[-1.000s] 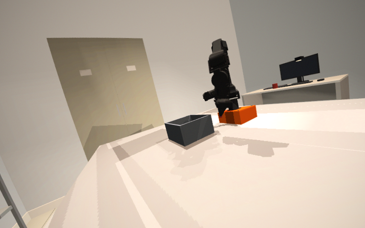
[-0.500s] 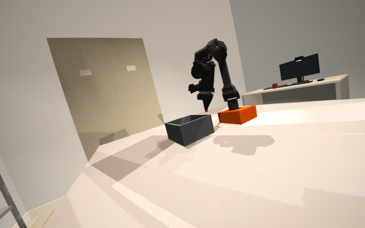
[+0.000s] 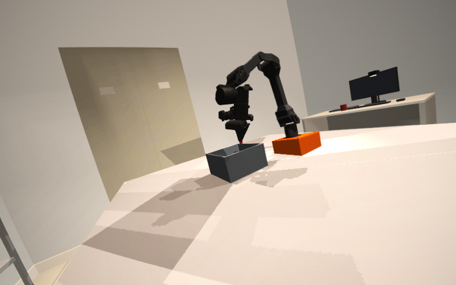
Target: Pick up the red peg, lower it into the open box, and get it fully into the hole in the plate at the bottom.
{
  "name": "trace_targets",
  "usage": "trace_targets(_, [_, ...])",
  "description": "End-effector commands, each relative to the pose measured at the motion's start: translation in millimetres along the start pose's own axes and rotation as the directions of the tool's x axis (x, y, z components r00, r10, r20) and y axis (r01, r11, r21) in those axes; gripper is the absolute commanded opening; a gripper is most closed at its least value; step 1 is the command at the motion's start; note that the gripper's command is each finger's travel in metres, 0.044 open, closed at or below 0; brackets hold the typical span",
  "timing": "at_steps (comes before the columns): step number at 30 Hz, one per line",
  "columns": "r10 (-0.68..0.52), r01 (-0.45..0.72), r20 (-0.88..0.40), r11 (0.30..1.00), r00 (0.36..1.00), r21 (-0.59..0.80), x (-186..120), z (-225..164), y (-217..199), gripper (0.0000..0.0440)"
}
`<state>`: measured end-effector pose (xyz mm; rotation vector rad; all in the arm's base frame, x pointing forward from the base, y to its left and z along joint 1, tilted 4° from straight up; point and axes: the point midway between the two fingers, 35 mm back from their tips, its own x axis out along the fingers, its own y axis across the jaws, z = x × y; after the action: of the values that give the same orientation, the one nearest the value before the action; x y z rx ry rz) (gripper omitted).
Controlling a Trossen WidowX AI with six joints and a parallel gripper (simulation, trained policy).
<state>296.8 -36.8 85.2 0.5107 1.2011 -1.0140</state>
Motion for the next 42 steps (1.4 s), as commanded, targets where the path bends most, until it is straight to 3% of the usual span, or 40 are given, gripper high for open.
trace_targets(1, [0.014,-0.014,-0.007,1.0,1.0,-0.002,5.6,10.7,2.0,0.0])
trace_targets(15, [0.06,-0.066,-0.079,0.994,0.995,-0.083,50.4,32.0,7.6,0.0013])
trace_targets(20, [0.066,-0.079,-0.118,0.99,0.991,-0.115,65.7,30.7,9.8,0.0121])
trace_targets(23, [0.077,-0.094,-0.126,0.987,0.989,-0.131,69.9,36.5,12.8,0.0146])
trace_targets(35, [0.168,-0.191,-0.174,0.973,0.97,-0.127,58.5,69.8,47.6,0.044])
trace_targets(42, [0.266,-0.29,-0.179,0.948,0.947,-0.128,41.1,87.6,77.4,0.044])
